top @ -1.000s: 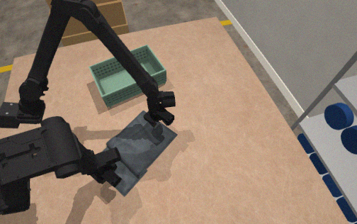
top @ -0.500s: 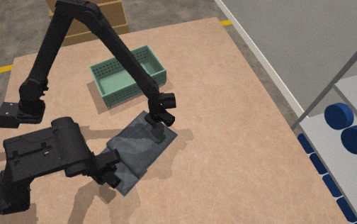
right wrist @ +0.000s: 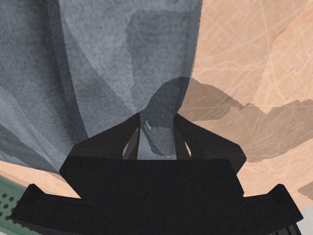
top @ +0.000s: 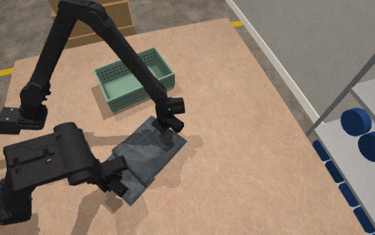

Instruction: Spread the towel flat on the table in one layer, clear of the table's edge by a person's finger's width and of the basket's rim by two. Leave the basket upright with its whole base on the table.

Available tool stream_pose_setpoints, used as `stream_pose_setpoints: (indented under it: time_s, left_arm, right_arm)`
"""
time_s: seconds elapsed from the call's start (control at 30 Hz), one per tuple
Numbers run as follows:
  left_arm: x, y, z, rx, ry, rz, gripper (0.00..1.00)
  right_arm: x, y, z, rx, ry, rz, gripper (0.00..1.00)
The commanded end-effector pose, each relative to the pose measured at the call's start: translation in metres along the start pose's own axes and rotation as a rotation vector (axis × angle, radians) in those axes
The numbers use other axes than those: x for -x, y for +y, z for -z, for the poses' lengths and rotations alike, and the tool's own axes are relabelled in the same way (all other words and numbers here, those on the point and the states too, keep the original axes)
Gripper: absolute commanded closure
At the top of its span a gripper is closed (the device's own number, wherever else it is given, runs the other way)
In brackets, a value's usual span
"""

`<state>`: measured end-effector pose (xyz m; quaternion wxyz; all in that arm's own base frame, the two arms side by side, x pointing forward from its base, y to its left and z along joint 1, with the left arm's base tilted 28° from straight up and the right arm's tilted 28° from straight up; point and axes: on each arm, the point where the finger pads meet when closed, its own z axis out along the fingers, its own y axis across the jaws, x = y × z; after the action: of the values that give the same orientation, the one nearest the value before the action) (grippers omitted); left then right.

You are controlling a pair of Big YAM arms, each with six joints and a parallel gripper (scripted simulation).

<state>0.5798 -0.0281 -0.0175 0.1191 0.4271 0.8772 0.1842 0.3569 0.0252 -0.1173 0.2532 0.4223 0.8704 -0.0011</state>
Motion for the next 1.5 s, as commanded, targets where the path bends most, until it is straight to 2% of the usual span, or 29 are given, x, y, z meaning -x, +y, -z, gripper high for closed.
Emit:
stream_pose_setpoints:
  time_s: [0.0, 0.1, 0.9, 1.03, 1.23, 1.37, 1.47]
  left_arm:
    - [0.0, 0.012, -0.015, 0.018, -0.001, 0.019, 0.61]
    - [-0.004, 0.006, -0.017, 0.009, 0.008, 0.016, 0.62]
    - [-0.003, 0.012, -0.008, 0.024, -0.006, 0.022, 0.94]
    - [-0.003, 0.012, -0.008, 0.024, -0.006, 0.022, 0.99]
    - [-0.003, 0.012, -0.008, 0.024, -0.006, 0.022, 0.99]
    - [-0.002, 0.01, -0.015, 0.013, 0.008, 0.019, 0.99]
    - [0.014, 0.018, 0.001, 0.043, -0.027, 0.017, 0.99]
  right_arm:
    - [0.004, -0.003, -0.01, -0.017, -0.003, -0.008, 0.66]
    - [0.004, -0.003, -0.01, -0.017, -0.003, -0.007, 0.68]
    - [0.004, -0.006, -0.009, -0.024, 0.001, -0.005, 0.99]
    - [0.004, -0.006, -0.009, -0.024, 0.001, -0.005, 0.99]
    - [0.001, -0.003, -0.008, -0.016, 0.002, -0.001, 0.99]
    - [0.0, -0.012, -0.015, -0.051, 0.018, 0.01, 0.99]
    - [-0.003, -0.018, -0.014, -0.062, 0.025, 0.012, 0.99]
